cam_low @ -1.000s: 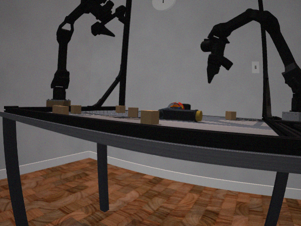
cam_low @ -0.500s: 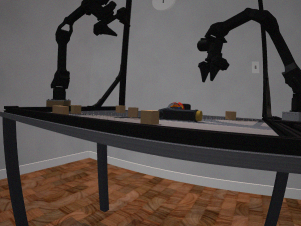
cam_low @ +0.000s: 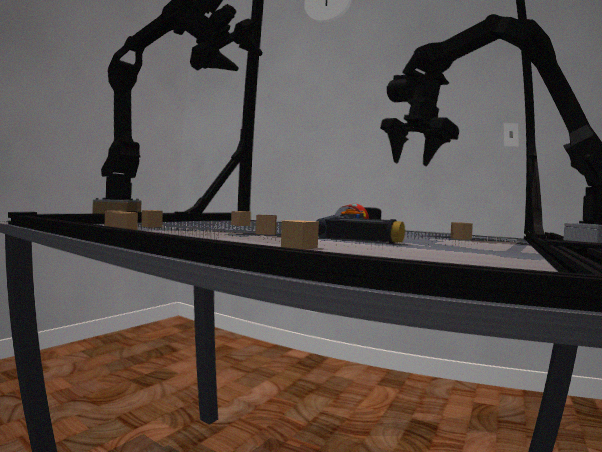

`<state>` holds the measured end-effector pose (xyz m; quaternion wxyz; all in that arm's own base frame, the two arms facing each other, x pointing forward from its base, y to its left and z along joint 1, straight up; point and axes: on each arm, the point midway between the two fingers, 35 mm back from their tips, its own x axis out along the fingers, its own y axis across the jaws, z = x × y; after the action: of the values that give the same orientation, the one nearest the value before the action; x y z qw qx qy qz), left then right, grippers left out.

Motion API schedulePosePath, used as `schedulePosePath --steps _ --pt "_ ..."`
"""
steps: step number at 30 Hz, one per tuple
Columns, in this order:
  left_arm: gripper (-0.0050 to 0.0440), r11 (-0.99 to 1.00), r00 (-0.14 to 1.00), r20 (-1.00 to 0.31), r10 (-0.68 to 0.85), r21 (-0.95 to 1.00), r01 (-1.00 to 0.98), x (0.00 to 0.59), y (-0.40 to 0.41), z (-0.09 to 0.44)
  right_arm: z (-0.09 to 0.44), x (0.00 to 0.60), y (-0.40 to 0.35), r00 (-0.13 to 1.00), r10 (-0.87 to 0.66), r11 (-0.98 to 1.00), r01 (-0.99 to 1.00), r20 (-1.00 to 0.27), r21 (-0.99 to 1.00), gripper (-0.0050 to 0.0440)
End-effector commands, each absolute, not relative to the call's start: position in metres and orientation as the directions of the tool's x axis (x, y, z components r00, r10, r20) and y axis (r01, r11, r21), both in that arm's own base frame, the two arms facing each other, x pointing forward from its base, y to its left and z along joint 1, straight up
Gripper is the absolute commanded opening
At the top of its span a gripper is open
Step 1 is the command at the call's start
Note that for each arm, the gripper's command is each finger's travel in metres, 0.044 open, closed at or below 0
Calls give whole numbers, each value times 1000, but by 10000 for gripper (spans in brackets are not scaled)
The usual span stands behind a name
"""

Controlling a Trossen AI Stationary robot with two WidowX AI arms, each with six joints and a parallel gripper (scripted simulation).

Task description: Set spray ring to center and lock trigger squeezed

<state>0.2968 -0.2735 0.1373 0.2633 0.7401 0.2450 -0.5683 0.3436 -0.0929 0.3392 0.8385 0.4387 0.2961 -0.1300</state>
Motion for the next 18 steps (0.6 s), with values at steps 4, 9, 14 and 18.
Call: schedulePosePath --steps 4,9,14,18 --pt "400 -609 220 -973 67 135 782 302 -268 133 341 342 -86 803 28 625 451 -595 637 400" --pt "400 -468 211 -975 69 156 870 306 -263 132 343 342 -81 814 21 660 426 -581 619 400" --pt "400 -313 203 -977 71 171 934 311 -258 130 345 342 -75 824 14 692 401 -566 600 400" --pt "400 -249 199 -977 71 176 952 312 -255 130 346 342 -73 829 11 705 391 -560 592 400"
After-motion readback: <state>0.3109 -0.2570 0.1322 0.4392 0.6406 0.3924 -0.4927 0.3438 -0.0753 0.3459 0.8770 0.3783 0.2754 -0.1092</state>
